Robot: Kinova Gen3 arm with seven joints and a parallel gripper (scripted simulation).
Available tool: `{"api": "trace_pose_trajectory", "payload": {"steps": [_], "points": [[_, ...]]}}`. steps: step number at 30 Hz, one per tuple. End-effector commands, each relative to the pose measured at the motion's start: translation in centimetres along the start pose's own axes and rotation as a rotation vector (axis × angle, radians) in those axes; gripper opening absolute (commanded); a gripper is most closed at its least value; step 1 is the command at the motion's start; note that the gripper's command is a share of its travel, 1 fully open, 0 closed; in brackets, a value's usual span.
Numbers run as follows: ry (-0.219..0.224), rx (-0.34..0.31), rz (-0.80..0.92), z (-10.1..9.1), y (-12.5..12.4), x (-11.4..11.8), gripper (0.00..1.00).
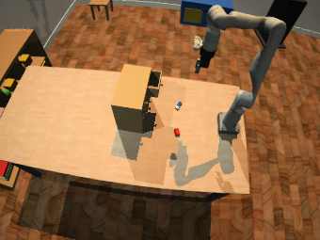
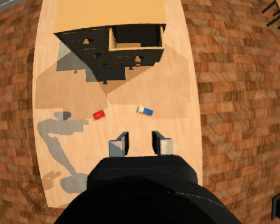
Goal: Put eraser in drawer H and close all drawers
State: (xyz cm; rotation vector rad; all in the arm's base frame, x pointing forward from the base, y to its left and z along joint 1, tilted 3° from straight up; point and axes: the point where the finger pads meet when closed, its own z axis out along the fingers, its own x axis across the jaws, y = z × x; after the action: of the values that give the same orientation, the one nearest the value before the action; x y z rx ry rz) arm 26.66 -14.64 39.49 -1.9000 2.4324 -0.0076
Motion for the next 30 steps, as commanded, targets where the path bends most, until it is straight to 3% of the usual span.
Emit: {"api": "trace_pose_trajectory", "payload": {"steps": [1, 30], "points": [[0.002, 0.001, -0.002, -0.04, -0.04, -0.08, 0.67], [0.002, 0.000, 0.036, 0.62, -0.14, 0.01, 0.67]]}}
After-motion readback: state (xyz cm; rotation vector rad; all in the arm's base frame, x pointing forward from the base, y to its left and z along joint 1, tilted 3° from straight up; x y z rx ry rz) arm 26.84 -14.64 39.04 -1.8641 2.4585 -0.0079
